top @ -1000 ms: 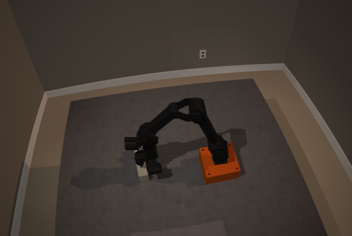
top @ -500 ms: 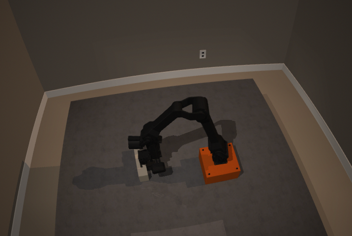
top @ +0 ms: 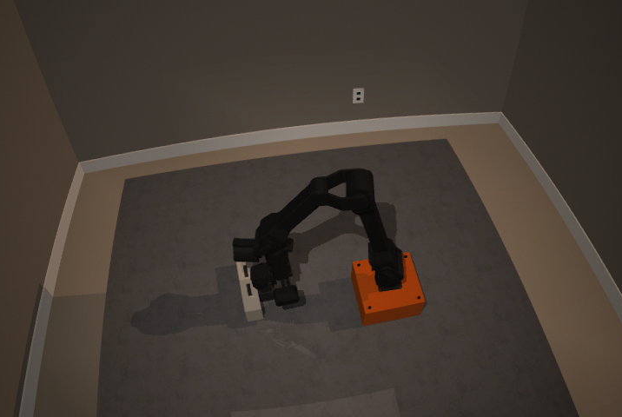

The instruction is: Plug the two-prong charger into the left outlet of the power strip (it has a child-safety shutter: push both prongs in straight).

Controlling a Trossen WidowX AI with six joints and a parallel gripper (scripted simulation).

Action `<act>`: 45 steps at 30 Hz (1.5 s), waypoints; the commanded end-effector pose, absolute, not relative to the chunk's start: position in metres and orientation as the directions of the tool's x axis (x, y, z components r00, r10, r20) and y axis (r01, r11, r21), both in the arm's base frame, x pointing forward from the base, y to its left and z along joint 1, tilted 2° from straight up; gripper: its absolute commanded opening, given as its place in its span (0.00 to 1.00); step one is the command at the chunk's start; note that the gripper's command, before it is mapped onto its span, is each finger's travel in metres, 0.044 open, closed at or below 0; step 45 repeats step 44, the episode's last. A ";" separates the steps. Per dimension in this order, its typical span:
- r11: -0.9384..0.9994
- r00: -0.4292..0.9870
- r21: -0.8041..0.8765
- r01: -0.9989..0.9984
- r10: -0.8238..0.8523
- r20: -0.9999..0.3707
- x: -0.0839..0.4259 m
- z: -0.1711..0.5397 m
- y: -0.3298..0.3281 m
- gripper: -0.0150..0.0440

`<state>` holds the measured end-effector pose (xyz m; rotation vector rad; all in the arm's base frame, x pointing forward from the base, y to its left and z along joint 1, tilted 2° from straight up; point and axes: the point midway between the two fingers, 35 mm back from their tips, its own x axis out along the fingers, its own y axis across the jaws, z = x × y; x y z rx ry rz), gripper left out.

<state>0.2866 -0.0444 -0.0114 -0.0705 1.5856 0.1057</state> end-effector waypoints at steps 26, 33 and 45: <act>0.999 0.545 0.030 0.017 0.016 -0.839 0.288 0.064 -0.044 1.00; 0.999 0.545 0.030 0.017 0.016 -0.839 0.288 0.064 -0.044 1.00; 0.999 0.545 0.030 0.017 0.016 -0.839 0.288 0.064 -0.044 1.00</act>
